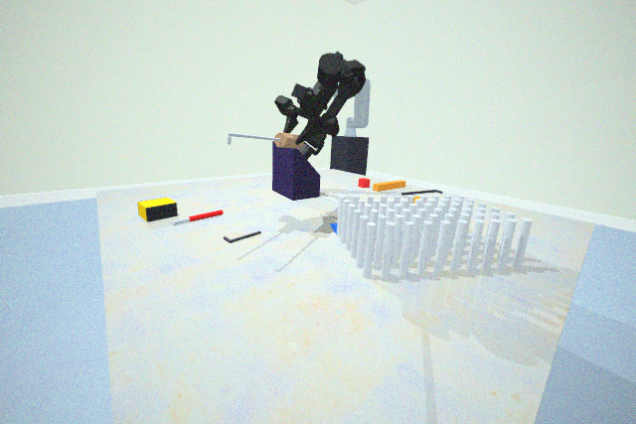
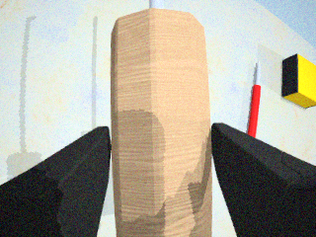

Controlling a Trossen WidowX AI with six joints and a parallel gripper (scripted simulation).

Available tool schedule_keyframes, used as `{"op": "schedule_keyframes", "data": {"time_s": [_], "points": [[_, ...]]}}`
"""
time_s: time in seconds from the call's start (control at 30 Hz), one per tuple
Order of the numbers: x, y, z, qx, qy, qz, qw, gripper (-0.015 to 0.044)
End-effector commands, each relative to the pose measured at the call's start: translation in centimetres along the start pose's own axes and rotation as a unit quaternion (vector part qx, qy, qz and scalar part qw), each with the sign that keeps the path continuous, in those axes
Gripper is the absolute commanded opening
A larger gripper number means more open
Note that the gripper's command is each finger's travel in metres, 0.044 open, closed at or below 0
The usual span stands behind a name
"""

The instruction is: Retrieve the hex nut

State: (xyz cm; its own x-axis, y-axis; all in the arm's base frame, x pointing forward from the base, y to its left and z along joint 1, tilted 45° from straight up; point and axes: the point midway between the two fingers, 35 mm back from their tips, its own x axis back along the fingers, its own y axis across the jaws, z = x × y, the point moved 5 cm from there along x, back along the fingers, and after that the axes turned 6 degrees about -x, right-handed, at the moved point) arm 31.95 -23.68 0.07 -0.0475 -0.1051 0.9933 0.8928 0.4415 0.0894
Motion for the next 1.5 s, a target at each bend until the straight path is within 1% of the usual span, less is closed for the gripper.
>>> {"op": "schedule_keyframes", "data": {"time_s": [0.0,0.77,1.47], "points": [[1.4,1.2,1.4,0.012,-0.004,-0.009,1.000,0.0000],[9.2,6.2,11.0,0.105,-0.035,-0.070,0.991,0.0000],[13.9,7.0,21.2,0.196,-0.037,-0.139,0.970,0.0000]]}}
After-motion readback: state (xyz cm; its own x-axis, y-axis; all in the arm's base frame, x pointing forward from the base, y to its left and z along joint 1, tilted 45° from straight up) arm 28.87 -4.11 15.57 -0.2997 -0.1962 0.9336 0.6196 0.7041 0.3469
